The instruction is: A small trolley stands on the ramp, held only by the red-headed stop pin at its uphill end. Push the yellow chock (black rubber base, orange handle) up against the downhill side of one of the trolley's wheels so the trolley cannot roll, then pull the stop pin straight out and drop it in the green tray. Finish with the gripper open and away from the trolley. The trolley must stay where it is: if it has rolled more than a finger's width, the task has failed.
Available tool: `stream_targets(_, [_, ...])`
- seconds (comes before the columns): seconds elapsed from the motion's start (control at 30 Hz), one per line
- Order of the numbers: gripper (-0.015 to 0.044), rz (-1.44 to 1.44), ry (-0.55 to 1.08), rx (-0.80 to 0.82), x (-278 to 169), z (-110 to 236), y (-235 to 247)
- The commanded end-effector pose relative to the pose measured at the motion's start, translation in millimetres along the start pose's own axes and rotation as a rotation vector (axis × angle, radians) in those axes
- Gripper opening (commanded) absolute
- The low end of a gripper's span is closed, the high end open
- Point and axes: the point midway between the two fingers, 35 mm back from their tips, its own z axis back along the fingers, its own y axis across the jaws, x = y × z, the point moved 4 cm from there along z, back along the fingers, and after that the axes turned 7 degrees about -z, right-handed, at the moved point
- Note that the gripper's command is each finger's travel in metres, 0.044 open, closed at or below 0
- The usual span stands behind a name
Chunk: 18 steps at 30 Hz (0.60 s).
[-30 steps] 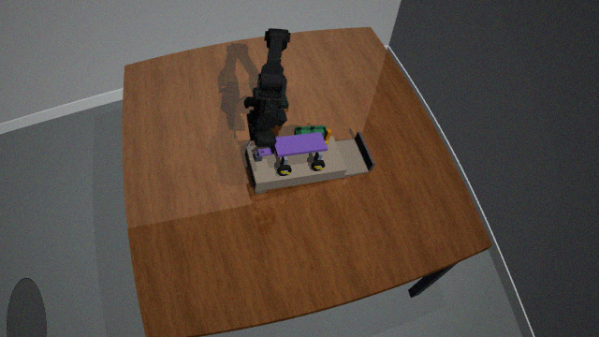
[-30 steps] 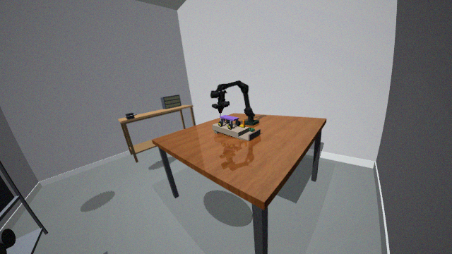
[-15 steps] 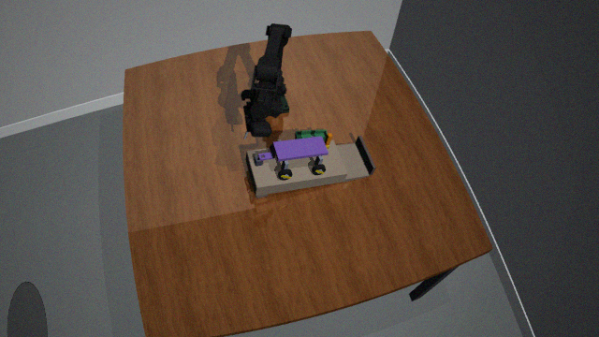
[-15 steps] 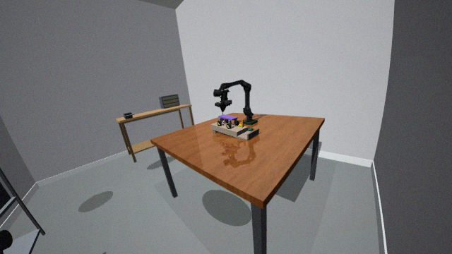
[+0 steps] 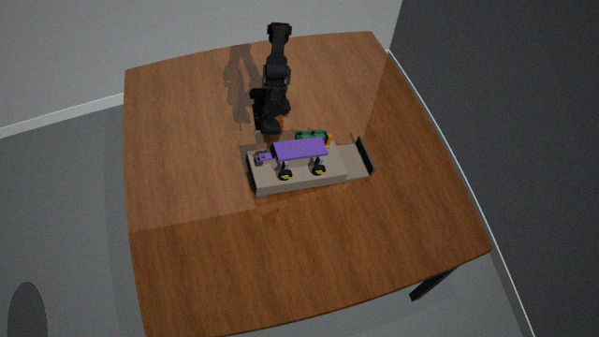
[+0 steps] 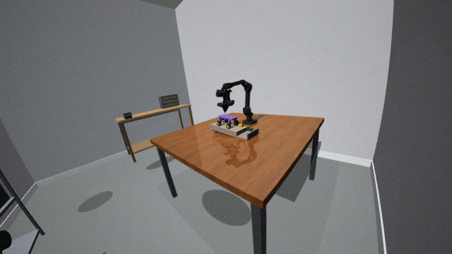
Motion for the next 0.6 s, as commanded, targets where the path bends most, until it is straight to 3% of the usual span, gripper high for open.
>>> stream_targets(0.0, [0.0, -0.002, 0.004, 0.005, 11.6, 0.9, 2.1])
stream_targets(0.57, [0.0, -0.002, -0.002, 0.006, 78.4, 11.0, 6.4])
